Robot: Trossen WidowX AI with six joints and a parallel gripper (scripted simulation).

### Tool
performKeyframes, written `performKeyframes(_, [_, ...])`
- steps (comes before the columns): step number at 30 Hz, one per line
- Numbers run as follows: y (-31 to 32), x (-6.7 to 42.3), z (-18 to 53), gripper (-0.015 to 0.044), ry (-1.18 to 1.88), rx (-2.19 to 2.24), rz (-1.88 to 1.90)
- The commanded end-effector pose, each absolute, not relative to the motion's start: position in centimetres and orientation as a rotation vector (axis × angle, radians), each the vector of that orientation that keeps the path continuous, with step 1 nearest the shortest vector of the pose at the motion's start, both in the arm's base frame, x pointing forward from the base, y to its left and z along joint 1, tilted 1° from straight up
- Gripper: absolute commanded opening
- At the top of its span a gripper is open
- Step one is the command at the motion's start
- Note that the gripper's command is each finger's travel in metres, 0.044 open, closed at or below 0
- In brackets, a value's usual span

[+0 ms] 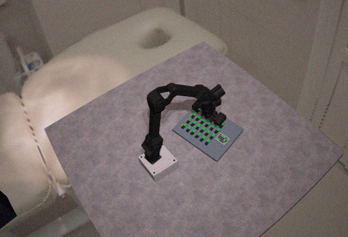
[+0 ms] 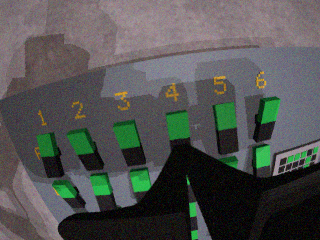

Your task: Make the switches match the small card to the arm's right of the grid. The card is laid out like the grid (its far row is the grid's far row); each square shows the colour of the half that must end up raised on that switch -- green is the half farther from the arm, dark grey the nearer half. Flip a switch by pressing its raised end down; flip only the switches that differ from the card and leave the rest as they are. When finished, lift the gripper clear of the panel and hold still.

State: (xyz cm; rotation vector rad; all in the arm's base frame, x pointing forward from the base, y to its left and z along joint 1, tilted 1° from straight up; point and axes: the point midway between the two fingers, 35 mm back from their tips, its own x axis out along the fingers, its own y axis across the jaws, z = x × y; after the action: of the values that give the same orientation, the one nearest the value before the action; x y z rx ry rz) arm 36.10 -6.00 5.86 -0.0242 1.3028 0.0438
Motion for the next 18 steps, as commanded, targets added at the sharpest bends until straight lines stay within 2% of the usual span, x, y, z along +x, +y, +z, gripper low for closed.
performKeyframes(1, [-6.0, 36.1, 5.7, 0.0000, 1.304, -0.022, 0.039])
performKeyframes(5, [-6.0, 36.0, 6.8, 0.0000, 1.307, -0.024, 0.043])
performKeyframes(9, [-6.1, 34.7, 11.8, 0.0000, 1.330, -0.023, 0.039])
performKeyframes(14, [-5.9, 34.6, 12.1, 0.0000, 1.331, -0.023, 0.039])
performKeyframes(18, [-1.0, 33.8, 11.9, 0.0000, 1.334, -0.019, 0.042])
